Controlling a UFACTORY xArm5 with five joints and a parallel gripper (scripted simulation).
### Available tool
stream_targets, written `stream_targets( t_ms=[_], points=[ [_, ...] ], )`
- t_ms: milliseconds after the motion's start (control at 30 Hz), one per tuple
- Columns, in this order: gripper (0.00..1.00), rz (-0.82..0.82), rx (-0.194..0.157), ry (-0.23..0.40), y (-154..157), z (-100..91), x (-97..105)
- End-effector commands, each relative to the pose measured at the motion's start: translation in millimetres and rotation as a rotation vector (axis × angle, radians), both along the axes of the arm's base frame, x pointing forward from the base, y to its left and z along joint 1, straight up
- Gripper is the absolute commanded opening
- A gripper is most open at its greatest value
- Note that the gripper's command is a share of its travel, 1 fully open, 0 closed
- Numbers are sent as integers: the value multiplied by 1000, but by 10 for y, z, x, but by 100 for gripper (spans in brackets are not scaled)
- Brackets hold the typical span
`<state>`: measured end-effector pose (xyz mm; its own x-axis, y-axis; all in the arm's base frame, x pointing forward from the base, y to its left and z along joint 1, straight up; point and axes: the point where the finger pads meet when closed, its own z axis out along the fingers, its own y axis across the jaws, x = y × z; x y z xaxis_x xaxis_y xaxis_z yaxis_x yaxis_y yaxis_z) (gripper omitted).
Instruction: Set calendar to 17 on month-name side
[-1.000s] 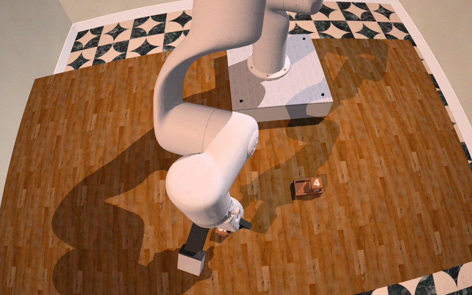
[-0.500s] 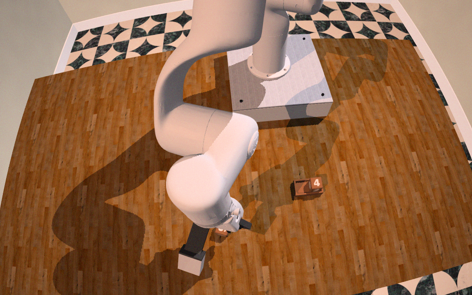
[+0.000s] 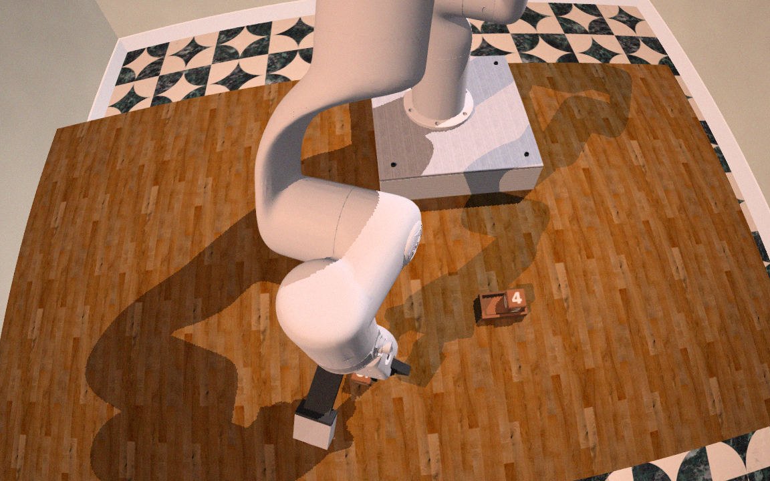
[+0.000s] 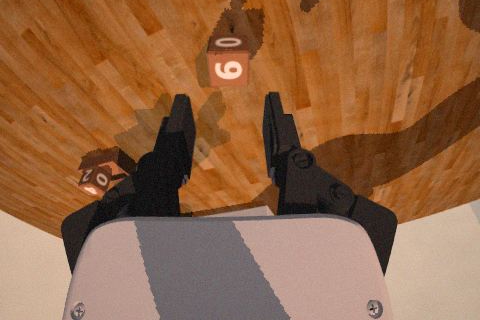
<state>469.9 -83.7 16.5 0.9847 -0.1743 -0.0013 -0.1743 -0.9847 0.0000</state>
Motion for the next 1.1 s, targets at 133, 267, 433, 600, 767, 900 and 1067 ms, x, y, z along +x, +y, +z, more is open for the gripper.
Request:
stream_targets(
  t_ms=[133, 267, 433, 600, 767, 900, 1067],
  points=[
    [47, 0, -1, -4, -1, -141, 15],
    [47, 0, -1, -4, -1, -172, 15],
    [47, 0, -1, -4, 0, -240, 15],
    [47, 0, -1, -4, 0, -293, 15],
    [47, 0, -1, -4, 0, -327, 15],
    [47, 0, -1, -4, 0, -335, 15],
    [47, 0, -1, -4, 0, -344, 15]
  ],
)
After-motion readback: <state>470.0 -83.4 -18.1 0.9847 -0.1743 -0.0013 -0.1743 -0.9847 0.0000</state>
